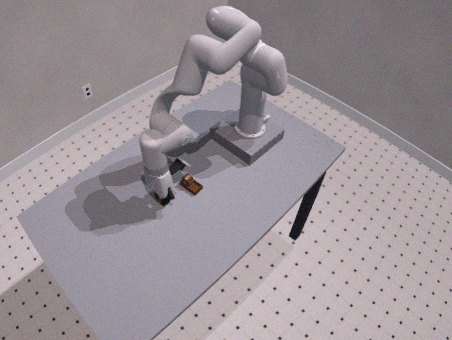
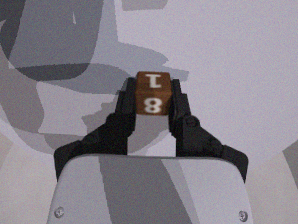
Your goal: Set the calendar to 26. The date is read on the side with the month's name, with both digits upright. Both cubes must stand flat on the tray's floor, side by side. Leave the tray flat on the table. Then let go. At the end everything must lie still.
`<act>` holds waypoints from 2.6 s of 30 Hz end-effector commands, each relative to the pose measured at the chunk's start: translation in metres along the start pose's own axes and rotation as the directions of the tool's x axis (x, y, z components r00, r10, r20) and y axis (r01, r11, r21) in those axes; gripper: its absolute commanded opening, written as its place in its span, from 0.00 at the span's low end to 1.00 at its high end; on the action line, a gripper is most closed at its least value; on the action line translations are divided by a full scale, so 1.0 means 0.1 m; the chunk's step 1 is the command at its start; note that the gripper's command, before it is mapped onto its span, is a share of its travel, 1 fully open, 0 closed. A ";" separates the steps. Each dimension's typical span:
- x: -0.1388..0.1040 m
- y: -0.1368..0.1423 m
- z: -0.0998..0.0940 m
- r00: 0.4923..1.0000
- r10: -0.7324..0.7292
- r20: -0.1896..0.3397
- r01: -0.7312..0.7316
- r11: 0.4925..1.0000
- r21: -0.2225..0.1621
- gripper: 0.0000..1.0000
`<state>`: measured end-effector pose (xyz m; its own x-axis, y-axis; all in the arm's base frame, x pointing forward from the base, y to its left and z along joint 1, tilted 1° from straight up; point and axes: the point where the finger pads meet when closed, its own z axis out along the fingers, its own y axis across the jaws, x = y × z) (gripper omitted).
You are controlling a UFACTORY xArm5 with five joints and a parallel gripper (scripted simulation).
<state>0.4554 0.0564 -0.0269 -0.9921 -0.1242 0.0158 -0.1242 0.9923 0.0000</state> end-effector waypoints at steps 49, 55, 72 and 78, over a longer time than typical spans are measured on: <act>-0.01 0.00 -0.01 1.000 0.000 0.004 0.000 1.000 0.000 0.27; -0.01 0.00 -0.01 1.000 0.000 0.004 0.000 1.000 0.000 0.27; -0.01 0.00 -0.01 1.000 0.000 0.004 0.000 1.000 0.000 0.47; -0.01 0.00 -0.01 1.000 0.000 0.004 0.000 1.000 0.000 0.47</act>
<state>0.4554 0.0564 -0.0269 -0.9921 -0.1242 0.0158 -0.1242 0.9923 0.0000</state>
